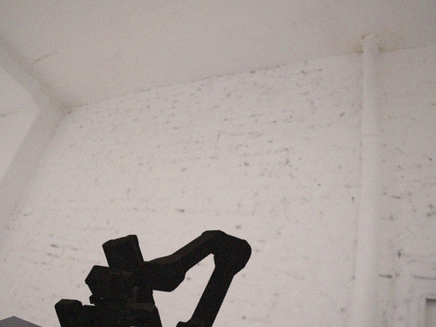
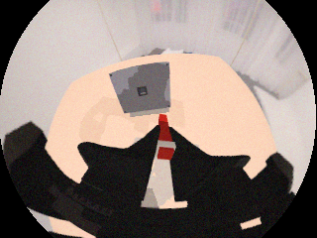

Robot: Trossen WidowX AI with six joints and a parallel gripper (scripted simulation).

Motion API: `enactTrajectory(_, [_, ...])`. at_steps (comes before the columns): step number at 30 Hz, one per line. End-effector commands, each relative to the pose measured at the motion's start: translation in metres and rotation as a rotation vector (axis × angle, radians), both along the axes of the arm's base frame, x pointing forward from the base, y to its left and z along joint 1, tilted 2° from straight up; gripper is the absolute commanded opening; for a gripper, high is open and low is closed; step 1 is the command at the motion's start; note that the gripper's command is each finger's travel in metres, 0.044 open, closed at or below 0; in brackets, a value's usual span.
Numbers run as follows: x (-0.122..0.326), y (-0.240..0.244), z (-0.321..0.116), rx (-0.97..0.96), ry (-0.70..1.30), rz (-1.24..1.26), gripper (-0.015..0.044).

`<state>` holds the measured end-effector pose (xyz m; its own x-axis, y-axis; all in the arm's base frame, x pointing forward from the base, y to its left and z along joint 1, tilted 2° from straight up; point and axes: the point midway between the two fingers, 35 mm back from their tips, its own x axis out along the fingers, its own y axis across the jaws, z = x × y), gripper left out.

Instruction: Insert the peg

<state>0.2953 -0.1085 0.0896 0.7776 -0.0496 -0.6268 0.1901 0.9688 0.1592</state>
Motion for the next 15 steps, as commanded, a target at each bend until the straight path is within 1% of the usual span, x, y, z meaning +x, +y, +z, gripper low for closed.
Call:
enactTrajectory(1, [-0.0013, 0.0024, -0.0001, -0.012, -0.019, 0.016, 0.0])
enactTrajectory(15, [-0.0045, 0.0089, 0.002, -0.053, -0.087, 0.056, 0.0])
